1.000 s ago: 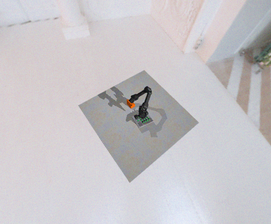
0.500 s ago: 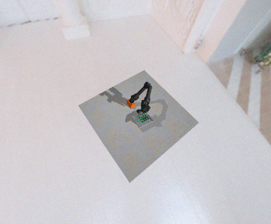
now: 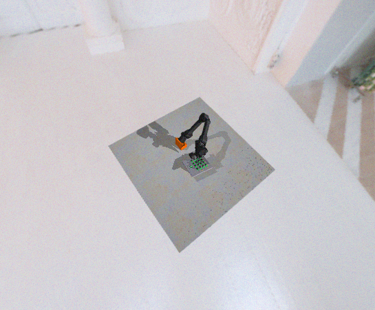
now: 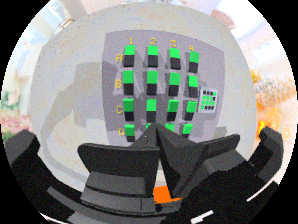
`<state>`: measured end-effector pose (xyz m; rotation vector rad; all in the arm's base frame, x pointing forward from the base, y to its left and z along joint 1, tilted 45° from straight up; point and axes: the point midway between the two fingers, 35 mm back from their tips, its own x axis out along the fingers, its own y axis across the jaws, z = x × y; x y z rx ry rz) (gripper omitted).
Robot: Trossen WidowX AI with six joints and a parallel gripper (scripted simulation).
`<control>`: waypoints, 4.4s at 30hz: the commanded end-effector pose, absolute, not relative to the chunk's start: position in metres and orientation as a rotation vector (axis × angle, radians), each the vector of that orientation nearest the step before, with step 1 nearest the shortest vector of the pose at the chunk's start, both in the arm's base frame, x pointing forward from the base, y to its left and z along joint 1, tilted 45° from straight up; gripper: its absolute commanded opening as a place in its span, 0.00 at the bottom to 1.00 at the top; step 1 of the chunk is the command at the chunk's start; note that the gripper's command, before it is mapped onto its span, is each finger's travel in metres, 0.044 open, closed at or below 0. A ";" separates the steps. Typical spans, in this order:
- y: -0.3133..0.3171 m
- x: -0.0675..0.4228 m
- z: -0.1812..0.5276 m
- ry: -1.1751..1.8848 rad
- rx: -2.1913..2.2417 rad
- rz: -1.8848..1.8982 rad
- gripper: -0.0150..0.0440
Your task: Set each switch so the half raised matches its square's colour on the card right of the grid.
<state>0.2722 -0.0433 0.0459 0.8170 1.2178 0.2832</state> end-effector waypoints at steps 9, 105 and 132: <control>-0.032 0.278 0.035 1.211 0.826 0.283 0.25; -0.101 0.227 0.023 1.239 0.820 0.290 0.25; -0.065 0.248 -0.018 1.261 0.820 0.304 0.25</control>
